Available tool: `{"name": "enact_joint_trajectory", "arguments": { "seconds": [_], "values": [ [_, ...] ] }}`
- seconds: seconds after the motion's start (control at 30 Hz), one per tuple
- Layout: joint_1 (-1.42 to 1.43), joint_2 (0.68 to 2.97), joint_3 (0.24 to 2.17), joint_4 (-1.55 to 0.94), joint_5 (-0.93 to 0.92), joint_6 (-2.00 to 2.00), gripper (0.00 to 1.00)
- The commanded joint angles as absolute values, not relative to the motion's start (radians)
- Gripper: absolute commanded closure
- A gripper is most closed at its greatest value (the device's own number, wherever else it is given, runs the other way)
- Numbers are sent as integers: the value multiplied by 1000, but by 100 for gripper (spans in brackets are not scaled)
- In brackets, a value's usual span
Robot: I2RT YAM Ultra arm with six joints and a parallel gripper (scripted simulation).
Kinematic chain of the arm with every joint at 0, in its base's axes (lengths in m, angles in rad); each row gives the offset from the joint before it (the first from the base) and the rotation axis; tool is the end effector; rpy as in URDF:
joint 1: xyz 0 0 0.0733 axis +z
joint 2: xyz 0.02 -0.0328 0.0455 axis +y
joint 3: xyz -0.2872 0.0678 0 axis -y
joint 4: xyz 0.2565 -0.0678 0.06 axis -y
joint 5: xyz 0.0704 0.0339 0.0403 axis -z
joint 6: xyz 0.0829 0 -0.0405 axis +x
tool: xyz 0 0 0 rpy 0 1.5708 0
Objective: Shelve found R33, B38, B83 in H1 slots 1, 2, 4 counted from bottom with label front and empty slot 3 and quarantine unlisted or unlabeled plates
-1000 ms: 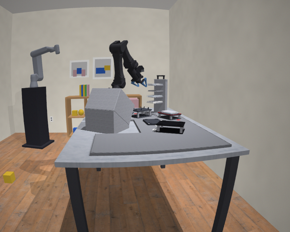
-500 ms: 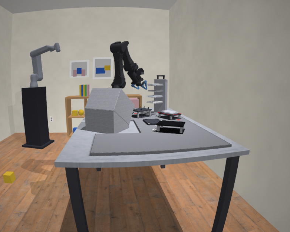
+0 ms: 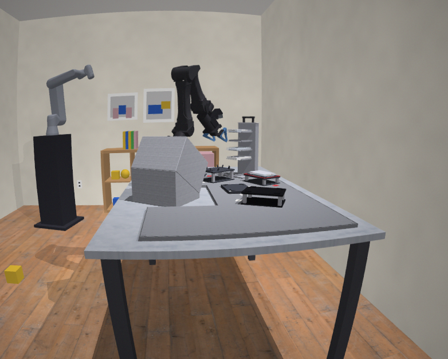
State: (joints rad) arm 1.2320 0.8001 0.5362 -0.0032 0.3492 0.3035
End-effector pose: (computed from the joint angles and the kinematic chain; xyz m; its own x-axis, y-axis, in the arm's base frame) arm 0.1009 0.2043 0.2765 -0.3158 -0.0512 -0.9474 -0.7148 0.6694 0.2021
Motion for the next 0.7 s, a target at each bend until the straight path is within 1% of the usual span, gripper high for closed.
{"name": "enact_joint_trajectory", "arguments": {
  "seconds": [0.0, 0.57, 0.67],
  "values": [
    [1209, 828, 576, 32, 334, 294, 0],
    [1151, 918, 652, 51, 278, 278, 0],
    [1150, 901, 653, 51, 277, 281, 0]
  ]
}}
